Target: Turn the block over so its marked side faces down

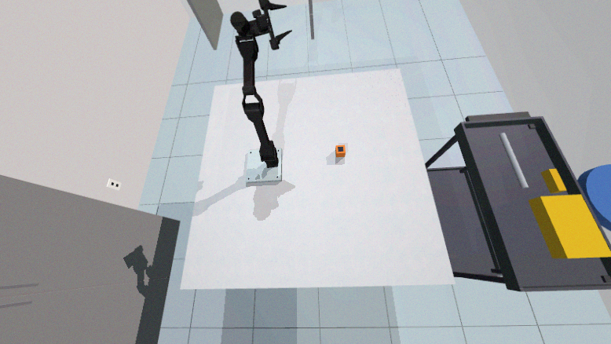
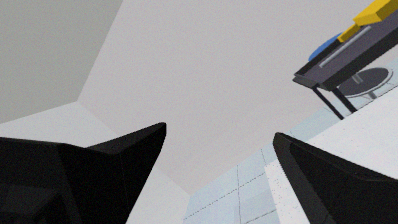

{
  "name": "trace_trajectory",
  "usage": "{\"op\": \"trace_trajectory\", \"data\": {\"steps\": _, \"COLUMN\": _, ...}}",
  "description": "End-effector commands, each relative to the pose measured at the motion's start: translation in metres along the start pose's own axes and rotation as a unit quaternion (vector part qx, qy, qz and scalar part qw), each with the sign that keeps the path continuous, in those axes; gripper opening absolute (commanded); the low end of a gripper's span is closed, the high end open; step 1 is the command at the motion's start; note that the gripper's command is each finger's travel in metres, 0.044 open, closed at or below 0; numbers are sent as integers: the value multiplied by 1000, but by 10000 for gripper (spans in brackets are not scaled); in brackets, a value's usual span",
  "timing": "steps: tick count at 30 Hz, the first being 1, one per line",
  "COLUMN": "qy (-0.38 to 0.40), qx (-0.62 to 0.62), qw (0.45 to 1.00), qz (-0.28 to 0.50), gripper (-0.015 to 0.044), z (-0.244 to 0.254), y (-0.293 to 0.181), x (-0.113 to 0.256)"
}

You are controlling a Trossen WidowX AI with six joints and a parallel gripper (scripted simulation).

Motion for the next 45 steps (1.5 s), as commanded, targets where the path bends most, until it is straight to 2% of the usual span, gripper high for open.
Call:
{"op": "trace_trajectory", "data": {"steps": 1, "qy": 1, "qx": 5, "qw": 1000, "qz": -1, "gripper": 426, "z": -1, "y": -1, "x": -2}}
{"op": "trace_trajectory", "data": {"steps": 7, "qy": 15, "qx": 151, "qw": 988, "qz": -6, "gripper": 440, "z": -27, "y": -23, "x": -64}}
{"op": "trace_trajectory", "data": {"steps": 13, "qy": -5, "qx": 300, "qw": 954, "qz": 23, "gripper": 440, "z": -74, "y": -33, "x": -135}}
{"op": "trace_trajectory", "data": {"steps": 20, "qy": -69, "qx": 432, "qw": 894, "qz": 99, "gripper": 440, "z": -150, "y": -22, "x": -211}}
{"op": "trace_trajectory", "data": {"steps": 27, "qy": -167, "qx": 499, "qw": 825, "qz": 206, "gripper": 440, "z": -239, "y": 12, "x": -263}}
{"op": "trace_trajectory", "data": {"steps": 36, "qy": -324, "qx": 482, "qw": 730, "qz": 360, "gripper": 440, "z": -357, "y": 84, "x": -289}}
{"op": "trace_trajectory", "data": {"steps": 40, "qy": -391, "qx": 433, "qw": 691, "qz": 427, "gripper": 440, "z": -404, "y": 120, "x": -283}}
{"op": "trace_trajectory", "data": {"steps": 45, "qy": -464, "qx": 340, "qw": 651, "qz": 496, "gripper": 440, "z": -450, "y": 164, "x": -256}}
Point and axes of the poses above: the point midway between the two fingers, 35 mm back from their tips, its own x axis back along the fingers, its own z axis across the jaws, y = z × x, the point moved 7 cm from there along x, back along the fingers, and after that the axes turned 13 degrees about -x, right-handed, at the moved point
